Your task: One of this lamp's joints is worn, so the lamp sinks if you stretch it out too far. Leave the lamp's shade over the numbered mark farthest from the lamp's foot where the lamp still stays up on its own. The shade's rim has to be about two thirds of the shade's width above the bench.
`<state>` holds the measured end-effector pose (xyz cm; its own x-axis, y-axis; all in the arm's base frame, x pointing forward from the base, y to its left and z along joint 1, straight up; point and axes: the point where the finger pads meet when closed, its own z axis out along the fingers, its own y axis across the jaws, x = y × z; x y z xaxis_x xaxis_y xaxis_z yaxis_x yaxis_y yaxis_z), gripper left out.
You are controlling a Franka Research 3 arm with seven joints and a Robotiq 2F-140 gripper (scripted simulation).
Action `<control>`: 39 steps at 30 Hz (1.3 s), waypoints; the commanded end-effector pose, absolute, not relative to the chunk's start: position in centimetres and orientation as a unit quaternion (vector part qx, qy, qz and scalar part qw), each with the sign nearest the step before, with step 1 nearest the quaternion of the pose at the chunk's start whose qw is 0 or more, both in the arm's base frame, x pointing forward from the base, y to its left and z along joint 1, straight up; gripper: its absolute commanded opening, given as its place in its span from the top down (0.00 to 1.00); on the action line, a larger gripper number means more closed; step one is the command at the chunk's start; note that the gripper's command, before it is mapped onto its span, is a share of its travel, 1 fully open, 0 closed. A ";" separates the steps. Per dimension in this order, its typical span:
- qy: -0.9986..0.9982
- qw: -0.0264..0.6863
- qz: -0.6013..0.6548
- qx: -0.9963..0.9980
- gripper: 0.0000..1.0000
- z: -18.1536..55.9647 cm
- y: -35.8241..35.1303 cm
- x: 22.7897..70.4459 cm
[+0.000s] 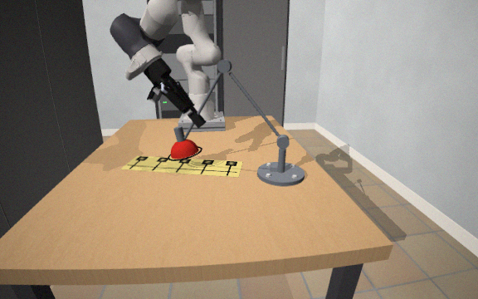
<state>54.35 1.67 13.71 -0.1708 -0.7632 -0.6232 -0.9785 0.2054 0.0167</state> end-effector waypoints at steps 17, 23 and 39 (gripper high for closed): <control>0.737 0.253 0.204 -0.593 0.90 14.1 -0.3 54.9; 0.737 0.253 0.204 -0.593 0.90 14.0 -0.1 54.8; 0.737 0.253 0.204 -0.593 0.90 14.0 0.0 54.8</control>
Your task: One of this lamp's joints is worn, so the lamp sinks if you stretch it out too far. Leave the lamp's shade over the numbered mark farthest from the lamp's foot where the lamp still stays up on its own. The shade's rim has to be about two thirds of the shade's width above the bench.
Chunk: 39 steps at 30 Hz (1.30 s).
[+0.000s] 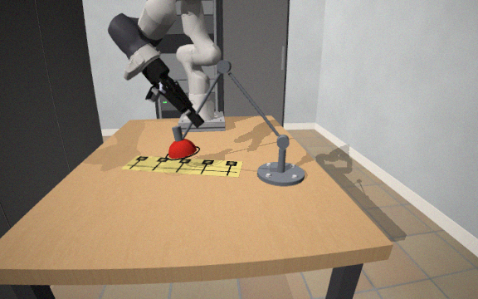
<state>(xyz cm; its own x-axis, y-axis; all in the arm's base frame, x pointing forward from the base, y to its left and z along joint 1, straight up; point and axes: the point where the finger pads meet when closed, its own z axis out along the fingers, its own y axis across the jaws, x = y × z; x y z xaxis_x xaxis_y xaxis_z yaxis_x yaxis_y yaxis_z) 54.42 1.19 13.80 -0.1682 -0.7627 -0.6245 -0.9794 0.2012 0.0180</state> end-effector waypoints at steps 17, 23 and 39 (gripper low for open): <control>0.737 0.253 0.204 -0.593 0.90 14.0 0.0 54.8; 0.737 0.253 0.204 -0.593 0.90 14.0 0.0 54.8; 0.737 0.253 0.204 -0.593 0.90 14.2 -1.1 55.0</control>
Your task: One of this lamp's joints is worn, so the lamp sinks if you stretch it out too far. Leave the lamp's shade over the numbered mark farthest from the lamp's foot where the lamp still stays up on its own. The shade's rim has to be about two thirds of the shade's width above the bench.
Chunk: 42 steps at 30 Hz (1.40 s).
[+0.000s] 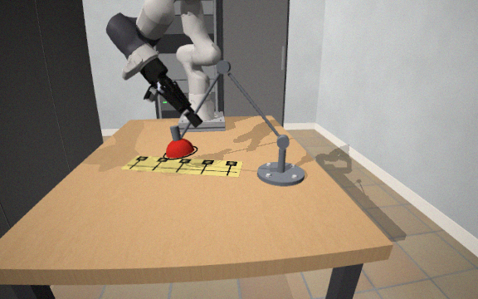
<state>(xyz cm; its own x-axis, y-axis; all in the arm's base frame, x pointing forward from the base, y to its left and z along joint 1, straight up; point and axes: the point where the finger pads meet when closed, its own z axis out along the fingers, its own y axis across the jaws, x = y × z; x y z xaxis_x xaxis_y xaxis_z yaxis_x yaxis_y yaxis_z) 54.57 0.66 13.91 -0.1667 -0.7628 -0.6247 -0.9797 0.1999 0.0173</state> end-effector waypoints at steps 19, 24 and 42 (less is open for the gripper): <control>0.733 0.251 0.215 -0.595 0.00 14.0 0.4 54.6; 0.733 0.252 0.215 -0.595 0.00 14.0 0.3 54.6; 0.733 0.252 0.214 -0.594 0.00 14.0 0.1 54.7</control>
